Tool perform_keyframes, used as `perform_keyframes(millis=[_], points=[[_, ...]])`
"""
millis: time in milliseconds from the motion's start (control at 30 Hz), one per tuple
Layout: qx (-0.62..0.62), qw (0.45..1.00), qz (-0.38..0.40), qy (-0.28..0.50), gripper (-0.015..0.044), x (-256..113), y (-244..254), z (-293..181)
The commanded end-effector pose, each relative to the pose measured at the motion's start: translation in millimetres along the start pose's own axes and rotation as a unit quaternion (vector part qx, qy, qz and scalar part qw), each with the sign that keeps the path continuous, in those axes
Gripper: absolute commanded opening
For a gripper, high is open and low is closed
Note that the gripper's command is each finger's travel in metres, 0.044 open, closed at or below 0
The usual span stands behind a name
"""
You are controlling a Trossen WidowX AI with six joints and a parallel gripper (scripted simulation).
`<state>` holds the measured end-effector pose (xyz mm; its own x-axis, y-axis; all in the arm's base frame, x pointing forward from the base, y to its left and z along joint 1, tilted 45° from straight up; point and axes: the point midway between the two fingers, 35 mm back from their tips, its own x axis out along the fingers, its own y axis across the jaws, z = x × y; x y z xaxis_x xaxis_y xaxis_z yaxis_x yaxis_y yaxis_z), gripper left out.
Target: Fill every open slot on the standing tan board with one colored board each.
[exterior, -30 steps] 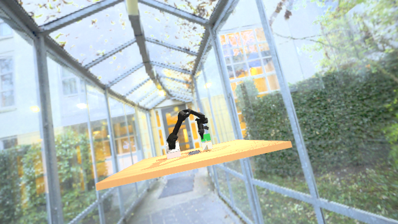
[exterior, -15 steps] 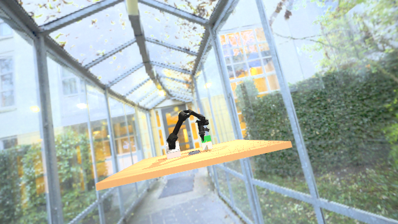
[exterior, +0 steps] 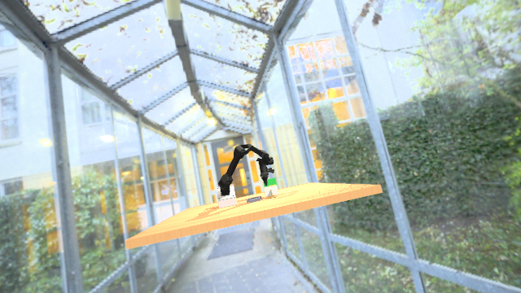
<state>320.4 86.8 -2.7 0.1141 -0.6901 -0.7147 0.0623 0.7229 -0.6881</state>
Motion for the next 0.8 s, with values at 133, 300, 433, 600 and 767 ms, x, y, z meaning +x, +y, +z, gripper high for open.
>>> perform_keyframes(millis=[133, 300, 433, 600, 767], points=[[-0.002, 1.0, -0.002, -0.001, 0.0, 5.4, -0.5, -0.1], [-0.002, 1.0, -0.002, -0.001, 0.0, 8.2, -0.5, -0.1], [-0.002, 1.0, -0.002, -0.001, 0.0, 10.5, -0.5, 0.0], [-0.002, 1.0, -0.003, -0.001, 0.0, 13.3, -0.6, 0.0], [-0.002, 1.0, -0.003, -0.001, 0.0, 16.2, -0.6, 0.0]])
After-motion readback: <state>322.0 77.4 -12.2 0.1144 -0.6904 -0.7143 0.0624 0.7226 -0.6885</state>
